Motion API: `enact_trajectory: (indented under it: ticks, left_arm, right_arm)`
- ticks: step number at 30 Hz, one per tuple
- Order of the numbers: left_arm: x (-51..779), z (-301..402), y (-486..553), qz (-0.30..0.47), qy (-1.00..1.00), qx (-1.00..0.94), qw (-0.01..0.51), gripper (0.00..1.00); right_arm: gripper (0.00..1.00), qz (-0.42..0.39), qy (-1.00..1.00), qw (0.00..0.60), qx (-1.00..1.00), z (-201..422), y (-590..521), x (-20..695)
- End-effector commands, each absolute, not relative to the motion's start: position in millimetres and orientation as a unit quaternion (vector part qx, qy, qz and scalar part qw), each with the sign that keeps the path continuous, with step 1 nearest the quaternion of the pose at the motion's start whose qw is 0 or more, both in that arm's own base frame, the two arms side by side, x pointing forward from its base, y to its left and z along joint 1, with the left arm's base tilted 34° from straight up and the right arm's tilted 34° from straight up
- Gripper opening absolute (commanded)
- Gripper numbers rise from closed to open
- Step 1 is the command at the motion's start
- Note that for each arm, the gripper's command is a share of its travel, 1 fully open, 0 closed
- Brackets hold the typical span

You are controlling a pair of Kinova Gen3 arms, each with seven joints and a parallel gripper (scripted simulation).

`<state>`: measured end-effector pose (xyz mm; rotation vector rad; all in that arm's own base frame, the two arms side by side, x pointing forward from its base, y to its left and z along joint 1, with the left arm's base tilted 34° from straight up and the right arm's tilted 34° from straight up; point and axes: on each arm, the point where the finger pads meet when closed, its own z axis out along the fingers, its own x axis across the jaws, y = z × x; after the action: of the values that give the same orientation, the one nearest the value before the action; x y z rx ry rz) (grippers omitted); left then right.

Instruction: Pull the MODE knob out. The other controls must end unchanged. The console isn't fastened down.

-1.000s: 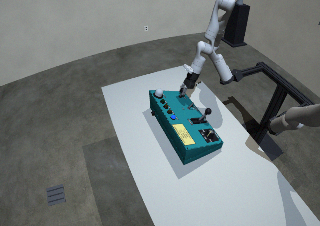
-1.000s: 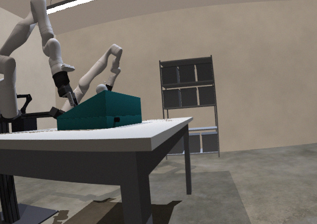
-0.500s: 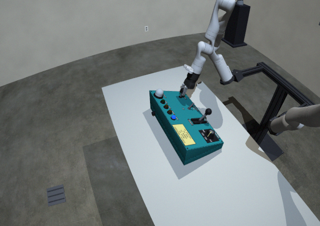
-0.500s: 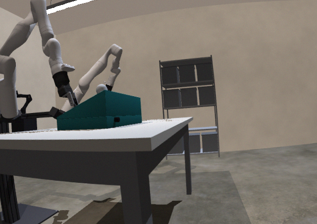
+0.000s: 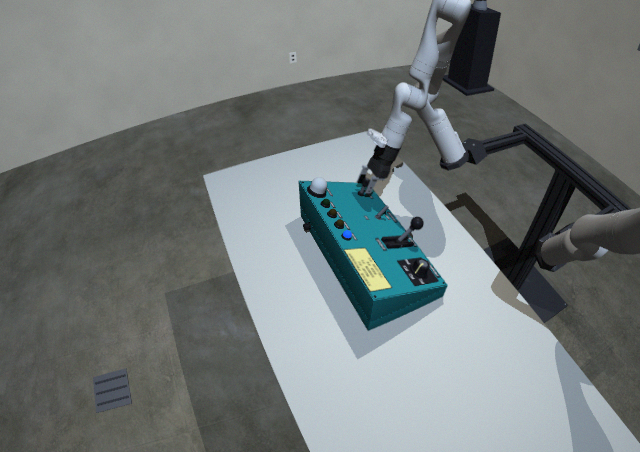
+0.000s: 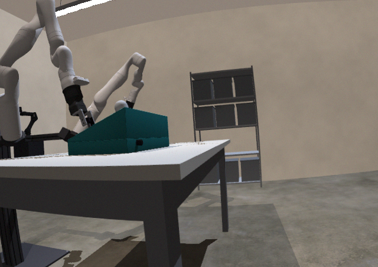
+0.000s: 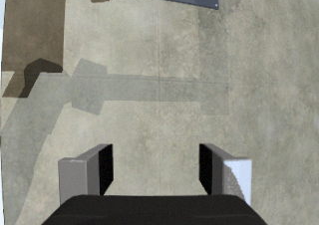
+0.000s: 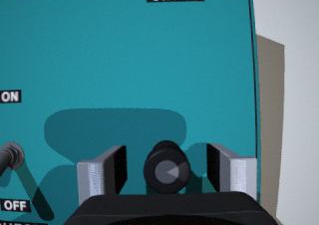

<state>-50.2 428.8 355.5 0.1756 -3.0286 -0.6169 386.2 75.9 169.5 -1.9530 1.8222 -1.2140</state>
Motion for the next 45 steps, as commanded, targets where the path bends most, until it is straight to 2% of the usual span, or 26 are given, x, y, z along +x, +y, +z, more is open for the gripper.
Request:
enact_trajectory:
  ticks: [1, 30, 45]
  left_arm:
    - [-51, 356, 429, -0.2, -0.978, 0.057, 0.023, 1.0]
    - [-51, 356, 429, -0.2, -0.978, 0.057, 0.023, 1.0]
    - [-51, 356, 429, -0.2, -0.978, 0.057, 0.023, 1.0]
  right_arm:
    - [1.0, -0.411, 0.618, 0.104, -0.662, 170, 76, 386]
    - [1.0, -0.411, 0.618, 0.104, -0.662, 183, 84, 372]
    - [1.0, -0.412, 0.618, 0.104, -0.662, 215, 103, 339]
